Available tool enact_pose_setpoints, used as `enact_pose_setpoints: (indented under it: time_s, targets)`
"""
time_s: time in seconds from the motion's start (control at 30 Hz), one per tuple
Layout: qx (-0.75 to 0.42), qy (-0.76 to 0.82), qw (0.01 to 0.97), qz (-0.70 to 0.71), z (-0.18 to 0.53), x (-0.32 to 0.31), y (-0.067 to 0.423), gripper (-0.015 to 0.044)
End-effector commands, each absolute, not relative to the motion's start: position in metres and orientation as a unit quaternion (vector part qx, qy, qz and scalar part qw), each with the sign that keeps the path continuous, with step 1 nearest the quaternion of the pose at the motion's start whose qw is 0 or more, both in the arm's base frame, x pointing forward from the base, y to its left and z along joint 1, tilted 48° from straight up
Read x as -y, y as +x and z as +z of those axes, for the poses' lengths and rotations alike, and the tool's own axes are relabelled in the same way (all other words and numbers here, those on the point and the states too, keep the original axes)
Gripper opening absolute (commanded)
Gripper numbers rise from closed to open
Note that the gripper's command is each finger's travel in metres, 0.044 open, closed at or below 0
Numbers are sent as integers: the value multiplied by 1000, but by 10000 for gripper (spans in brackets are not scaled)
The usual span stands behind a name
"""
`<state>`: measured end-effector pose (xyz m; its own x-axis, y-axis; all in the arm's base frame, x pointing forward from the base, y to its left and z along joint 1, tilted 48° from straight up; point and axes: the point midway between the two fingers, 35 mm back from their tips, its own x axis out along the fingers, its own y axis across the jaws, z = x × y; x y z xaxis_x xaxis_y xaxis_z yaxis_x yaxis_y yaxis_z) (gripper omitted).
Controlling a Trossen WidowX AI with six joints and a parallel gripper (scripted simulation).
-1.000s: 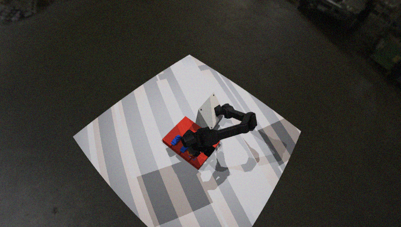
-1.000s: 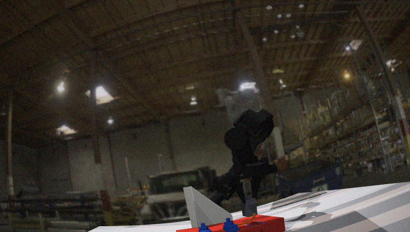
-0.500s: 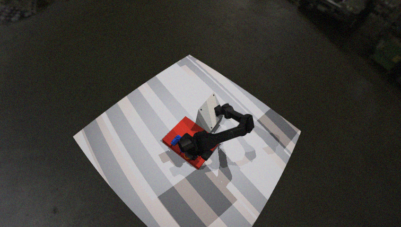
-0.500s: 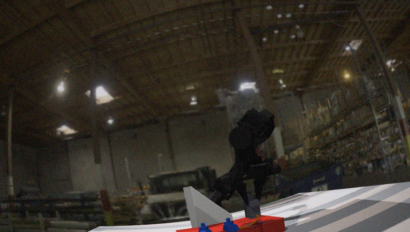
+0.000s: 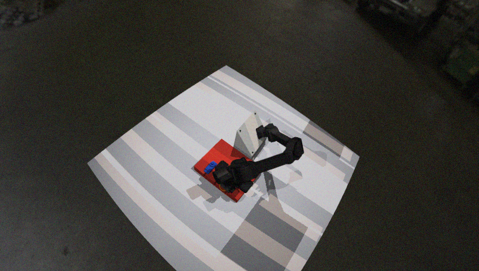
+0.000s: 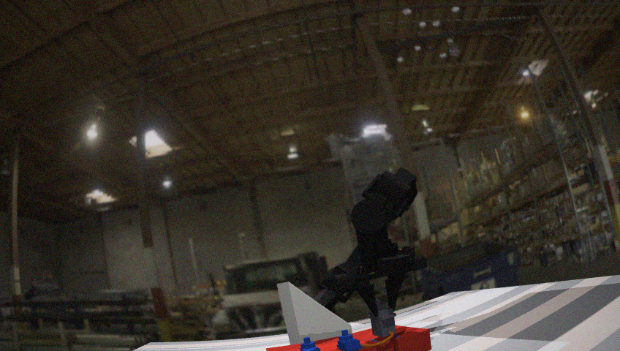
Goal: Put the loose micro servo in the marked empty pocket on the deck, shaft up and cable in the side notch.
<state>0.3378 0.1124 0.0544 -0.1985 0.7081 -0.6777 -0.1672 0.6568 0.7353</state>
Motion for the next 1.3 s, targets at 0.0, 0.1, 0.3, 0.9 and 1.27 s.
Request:
enact_pose_setpoints:
  time_s: [0.0, 0.1, 0.3, 0.9, 1.27]
  targets:
    - [-683, 203, 601, 363, 55, -113, 338, 0]
    - [-683, 203, 601, 363, 54, -114, 338, 0]
    - [-683, 203, 601, 363, 50, -118, 337, 0]
    - [-682, 203, 601, 363, 39, -129, 334, 0]
    - [-682, 203, 601, 363, 32, -137, 332, 0]
